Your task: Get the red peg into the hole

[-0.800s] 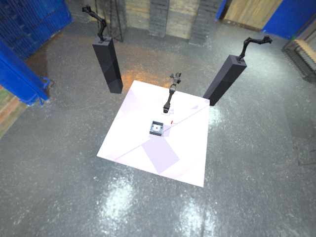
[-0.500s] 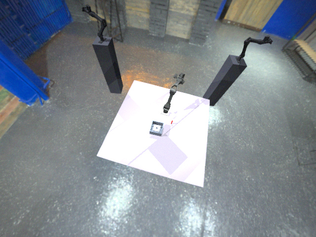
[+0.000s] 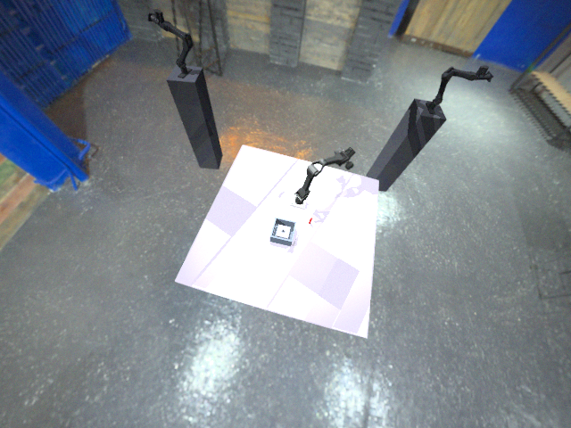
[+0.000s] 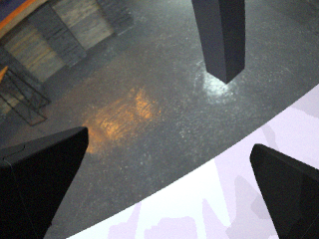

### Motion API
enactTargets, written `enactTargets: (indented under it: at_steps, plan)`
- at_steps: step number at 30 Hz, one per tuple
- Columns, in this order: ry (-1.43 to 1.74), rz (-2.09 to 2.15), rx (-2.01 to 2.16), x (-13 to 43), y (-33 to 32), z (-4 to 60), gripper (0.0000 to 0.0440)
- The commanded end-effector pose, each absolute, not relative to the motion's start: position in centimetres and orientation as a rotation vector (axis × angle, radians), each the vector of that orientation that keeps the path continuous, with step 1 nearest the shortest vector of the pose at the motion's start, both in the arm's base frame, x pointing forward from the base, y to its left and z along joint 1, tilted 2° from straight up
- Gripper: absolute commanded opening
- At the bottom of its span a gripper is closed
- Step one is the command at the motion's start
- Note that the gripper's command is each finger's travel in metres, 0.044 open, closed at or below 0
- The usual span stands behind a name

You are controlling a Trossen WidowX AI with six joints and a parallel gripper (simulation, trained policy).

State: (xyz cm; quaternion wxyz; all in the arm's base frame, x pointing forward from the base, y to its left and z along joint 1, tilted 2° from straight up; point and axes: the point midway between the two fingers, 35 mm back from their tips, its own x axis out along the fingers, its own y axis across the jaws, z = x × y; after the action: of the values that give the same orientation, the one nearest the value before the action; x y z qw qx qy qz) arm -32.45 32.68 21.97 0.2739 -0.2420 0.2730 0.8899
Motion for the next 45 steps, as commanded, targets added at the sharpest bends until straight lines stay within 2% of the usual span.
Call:
enactTargets:
  at_steps: [1, 11, 24, 35, 45]
  plan:
    - [0.777, 2.267, -0.628, -26.9, 34.7, 21.9, 0.044]
    - [0.929, 1.924, -0.528, -14.7, 36.8, 21.4, 0.044]
    - [1.093, 1.493, -0.334, -1.8, 35.1, 21.4, 0.044]
    - [1.182, 1.134, -0.137, 6.7, 31.2, 21.7, 0.044]
    - [1.258, 0.803, 0.035, 12.1, 26.6, 21.2, 0.044]
